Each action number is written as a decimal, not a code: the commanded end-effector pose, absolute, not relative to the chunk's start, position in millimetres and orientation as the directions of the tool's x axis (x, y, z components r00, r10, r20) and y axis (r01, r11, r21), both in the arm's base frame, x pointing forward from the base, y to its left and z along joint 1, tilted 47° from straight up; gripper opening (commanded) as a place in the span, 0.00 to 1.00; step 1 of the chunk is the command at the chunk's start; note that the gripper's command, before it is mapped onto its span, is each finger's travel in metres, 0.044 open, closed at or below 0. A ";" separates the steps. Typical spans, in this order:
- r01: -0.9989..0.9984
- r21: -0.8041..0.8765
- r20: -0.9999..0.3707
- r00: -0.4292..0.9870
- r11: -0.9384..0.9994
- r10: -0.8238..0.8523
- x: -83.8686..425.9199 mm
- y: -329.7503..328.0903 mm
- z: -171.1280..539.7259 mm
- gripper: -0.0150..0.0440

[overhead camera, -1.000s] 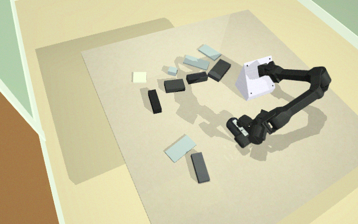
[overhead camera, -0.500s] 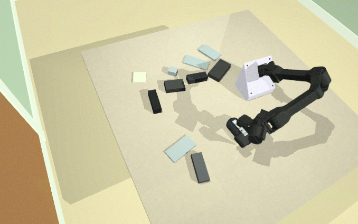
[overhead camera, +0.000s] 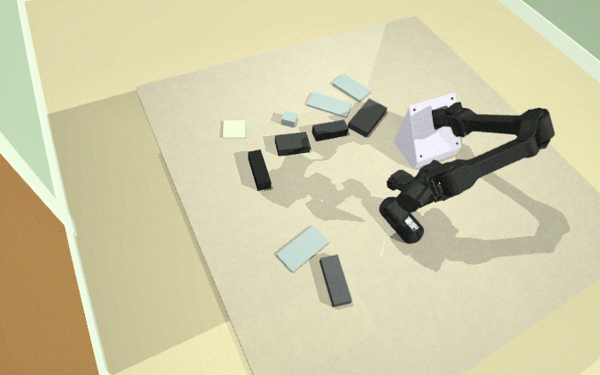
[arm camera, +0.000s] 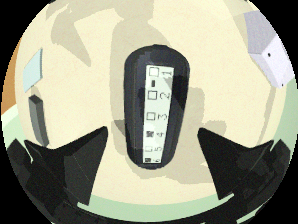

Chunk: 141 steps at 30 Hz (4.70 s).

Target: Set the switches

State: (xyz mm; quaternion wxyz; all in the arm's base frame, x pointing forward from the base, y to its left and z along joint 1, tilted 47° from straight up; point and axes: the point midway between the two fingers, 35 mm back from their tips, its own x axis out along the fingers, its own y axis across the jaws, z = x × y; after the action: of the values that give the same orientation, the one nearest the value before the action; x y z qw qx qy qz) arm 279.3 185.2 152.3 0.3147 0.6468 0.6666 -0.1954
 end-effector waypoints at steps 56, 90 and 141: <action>0.159 0.792 -0.605 0.334 0.589 0.723 255.7 160.9 175.3 0.48; 0.988 0.132 -0.683 0.034 0.077 0.729 270.8 207.8 203.0 1.00; 0.988 0.133 -0.680 0.035 0.075 0.733 271.4 245.3 168.7 0.81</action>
State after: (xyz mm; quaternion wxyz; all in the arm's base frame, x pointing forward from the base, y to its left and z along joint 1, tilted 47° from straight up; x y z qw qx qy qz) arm 271.2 245.7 170.4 0.3126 0.6473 0.6653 -0.2016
